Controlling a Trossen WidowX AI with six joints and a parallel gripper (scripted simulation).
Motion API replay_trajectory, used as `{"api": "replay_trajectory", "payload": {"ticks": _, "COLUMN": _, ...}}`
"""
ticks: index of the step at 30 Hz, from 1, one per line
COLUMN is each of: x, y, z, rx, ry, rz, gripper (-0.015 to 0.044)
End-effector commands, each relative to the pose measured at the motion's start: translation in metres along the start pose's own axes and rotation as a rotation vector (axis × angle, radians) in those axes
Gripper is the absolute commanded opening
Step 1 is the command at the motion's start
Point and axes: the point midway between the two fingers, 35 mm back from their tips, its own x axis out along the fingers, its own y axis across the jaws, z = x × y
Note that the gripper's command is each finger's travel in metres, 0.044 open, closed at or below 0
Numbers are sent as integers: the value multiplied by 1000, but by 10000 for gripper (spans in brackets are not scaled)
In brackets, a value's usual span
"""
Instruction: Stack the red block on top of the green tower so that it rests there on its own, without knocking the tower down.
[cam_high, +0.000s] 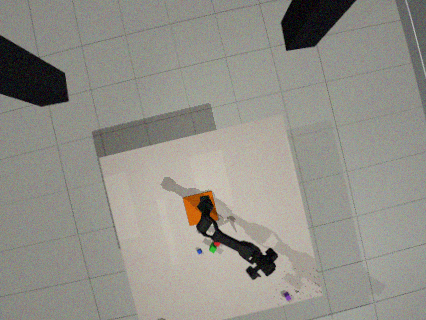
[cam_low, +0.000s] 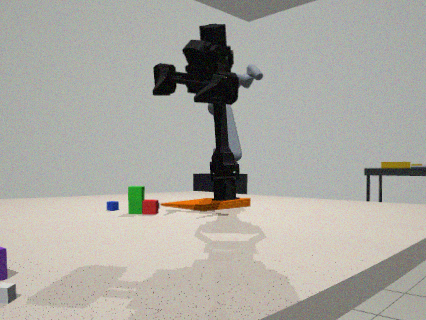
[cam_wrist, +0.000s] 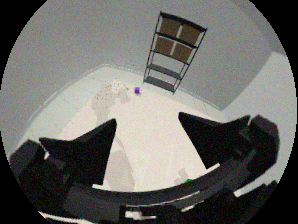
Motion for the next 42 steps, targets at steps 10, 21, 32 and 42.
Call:
{"api": "replay_trajectory", "payload": {"ticks": 10, "x": 0, "y": -89, "z": -125, "rx": 404, "ry": 491, "rz": -131, "gripper": 440}}
{"api": "replay_trajectory", "payload": {"ticks": 21, "x": -57, "y": -135, "z": -220, "rx": 1001, "ry": 921, "rz": -378, "gripper": 440}}
{"api": "replay_trajectory", "payload": {"ticks": 32, "x": -80, "y": -141, "z": -241, "rx": 1200, "ry": 1049, "rz": -490, "gripper": 440}}
{"api": "replay_trajectory", "payload": {"ticks": 42, "x": -73, "y": -141, "z": -248, "rx": 1200, "ry": 1048, "rz": -490, "gripper": 440}}
